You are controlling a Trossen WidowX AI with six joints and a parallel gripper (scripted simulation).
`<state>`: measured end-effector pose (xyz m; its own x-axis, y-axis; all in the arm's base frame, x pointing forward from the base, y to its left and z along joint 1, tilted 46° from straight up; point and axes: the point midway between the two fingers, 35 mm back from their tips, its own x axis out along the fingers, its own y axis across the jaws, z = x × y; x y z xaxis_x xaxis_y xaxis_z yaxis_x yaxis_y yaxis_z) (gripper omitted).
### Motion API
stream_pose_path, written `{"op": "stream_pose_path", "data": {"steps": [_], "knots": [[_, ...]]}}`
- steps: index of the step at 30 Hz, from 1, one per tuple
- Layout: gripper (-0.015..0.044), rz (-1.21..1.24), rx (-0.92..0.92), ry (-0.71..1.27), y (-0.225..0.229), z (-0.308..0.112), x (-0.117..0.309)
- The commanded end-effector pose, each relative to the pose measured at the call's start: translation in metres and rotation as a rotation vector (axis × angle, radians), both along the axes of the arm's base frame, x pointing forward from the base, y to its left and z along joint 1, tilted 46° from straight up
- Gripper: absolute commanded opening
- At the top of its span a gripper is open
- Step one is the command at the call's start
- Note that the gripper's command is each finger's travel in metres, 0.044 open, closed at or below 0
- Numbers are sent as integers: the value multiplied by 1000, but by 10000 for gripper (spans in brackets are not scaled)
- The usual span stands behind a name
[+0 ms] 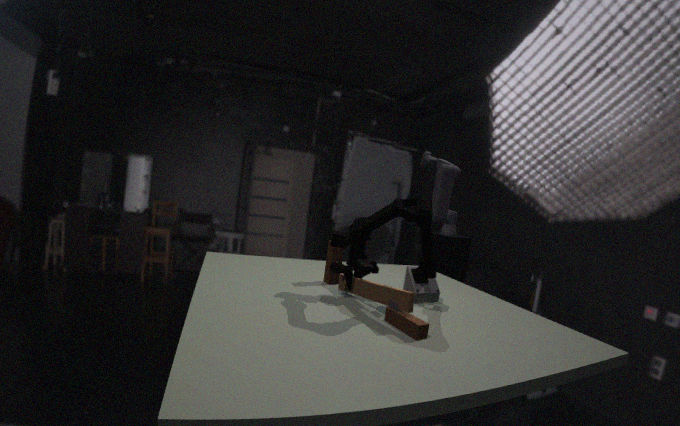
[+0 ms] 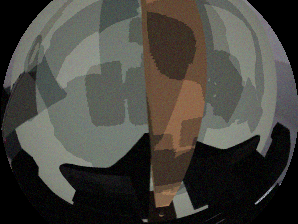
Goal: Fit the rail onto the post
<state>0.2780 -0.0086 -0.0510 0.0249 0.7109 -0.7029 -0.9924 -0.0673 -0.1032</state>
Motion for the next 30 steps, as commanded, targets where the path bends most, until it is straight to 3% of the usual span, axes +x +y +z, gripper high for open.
{"op": "stream_pose_path", "data": {"steps": [1, 30], "knots": [[0, -2, 2, 0, 0, 0, 0], [0, -2, 2, 0, -8, 8, 2]]}}
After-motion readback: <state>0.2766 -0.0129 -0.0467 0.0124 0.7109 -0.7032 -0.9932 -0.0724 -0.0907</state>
